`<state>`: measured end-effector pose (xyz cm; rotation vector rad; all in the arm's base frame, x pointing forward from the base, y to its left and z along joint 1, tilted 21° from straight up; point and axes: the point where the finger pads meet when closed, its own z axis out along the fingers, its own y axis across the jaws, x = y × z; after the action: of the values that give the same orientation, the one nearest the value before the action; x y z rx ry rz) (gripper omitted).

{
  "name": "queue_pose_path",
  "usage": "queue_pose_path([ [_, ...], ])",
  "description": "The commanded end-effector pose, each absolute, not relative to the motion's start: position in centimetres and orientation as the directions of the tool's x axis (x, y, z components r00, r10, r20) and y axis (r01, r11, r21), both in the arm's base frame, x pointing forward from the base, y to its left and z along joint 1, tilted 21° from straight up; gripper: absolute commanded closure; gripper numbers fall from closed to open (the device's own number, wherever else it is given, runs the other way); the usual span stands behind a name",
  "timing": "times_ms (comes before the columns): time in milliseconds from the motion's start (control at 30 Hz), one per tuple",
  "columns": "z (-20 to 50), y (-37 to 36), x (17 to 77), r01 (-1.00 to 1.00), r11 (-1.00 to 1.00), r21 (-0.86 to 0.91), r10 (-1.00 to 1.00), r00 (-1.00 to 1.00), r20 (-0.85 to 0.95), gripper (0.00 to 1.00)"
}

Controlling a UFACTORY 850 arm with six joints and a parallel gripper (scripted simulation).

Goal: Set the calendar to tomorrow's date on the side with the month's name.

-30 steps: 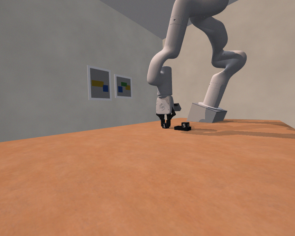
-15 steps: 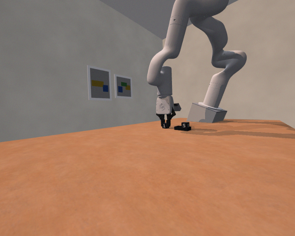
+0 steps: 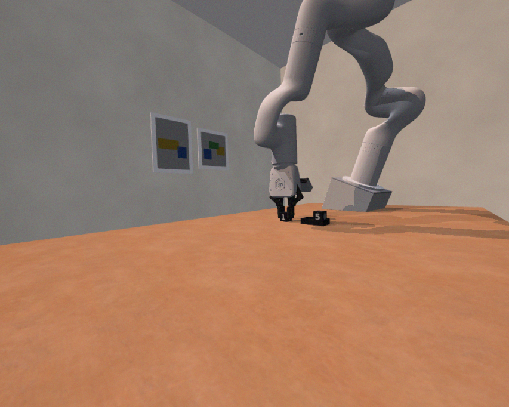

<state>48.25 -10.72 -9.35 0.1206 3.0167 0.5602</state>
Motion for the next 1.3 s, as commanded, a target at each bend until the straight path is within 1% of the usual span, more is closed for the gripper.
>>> queue_pose_path([
  [0,-9.29,-10.77,48.33,0.064,0.931,0.36,0.09,-0.994,-0.057,0.73],
  [300,-9.29,-10.77,48.33,0.064,0.931,0.36,0.09,-0.994,-0.057,0.73],
  [333,-9.29,-10.77,48.33,0.064,0.931,0.36,0.09,-0.994,-0.057,0.69],
  [400,-9.29,-10.77,48.33,0.064,0.931,0.36,0.09,-0.994,-0.057,0.69],
  [433,-9.29,-10.77,48.33,0.064,0.931,0.36,0.09,-0.994,-0.057,0.65],
  [500,-9.29,-10.77,48.33,0.064,0.931,0.36,0.09,-0.994,-0.057,0.65],
  [533,-9.29,-10.77,48.33,0.064,0.931,0.36,0.09,-0.994,-0.057,0.61],
  [600,-9.29,-10.77,48.33,0.064,0.931,0.36,0.09,-0.994,-0.057,0.61],
  [633,-9.29,-10.77,48.33,0.064,0.931,0.36,0.09,-0.994,-0.057,0.57],
  [700,-9.29,-10.77,48.33,0.064,0.931,0.36,0.09,-0.994,-0.057,0.57],
  [733,-9.29,-10.77,48.33,0.064,0.931,0.36,0.09,-0.994,-0.057,0.53],
  [1267,-8.8,-10.96,48.29,0.064,0.931,0.36,0.09,-0.994,-0.057,0.53],
])
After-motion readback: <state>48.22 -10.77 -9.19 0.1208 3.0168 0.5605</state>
